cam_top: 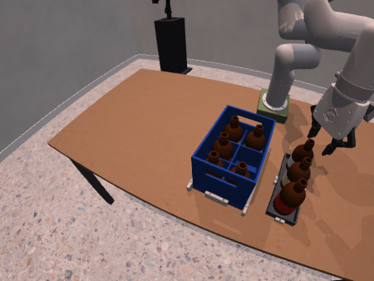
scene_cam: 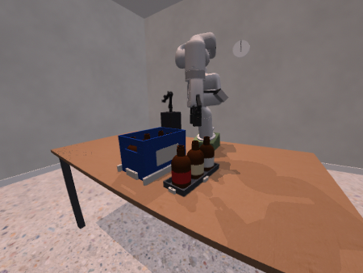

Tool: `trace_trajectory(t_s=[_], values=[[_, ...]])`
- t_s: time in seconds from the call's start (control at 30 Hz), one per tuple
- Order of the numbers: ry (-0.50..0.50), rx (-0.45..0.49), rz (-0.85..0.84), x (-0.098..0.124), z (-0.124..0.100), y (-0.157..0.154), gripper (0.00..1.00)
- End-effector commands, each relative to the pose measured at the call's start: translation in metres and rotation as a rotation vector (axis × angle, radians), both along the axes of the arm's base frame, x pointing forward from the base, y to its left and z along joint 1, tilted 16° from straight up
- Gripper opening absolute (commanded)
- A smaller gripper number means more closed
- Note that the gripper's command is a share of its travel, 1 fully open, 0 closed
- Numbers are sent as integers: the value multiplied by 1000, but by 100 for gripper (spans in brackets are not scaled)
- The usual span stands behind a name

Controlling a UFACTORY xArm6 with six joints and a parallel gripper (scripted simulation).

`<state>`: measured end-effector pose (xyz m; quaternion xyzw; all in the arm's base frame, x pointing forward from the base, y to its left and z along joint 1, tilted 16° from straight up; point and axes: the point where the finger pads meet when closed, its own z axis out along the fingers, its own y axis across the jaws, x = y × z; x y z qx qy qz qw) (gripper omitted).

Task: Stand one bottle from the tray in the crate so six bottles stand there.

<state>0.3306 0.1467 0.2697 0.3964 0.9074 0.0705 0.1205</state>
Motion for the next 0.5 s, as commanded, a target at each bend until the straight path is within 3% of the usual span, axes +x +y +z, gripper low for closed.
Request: trace_trajectory(t_s=[0.0, 0.47], values=[[-3, 2, 0, 1, 1, 0, 65], [-3, 2, 0, 3, -8, 1, 65]])
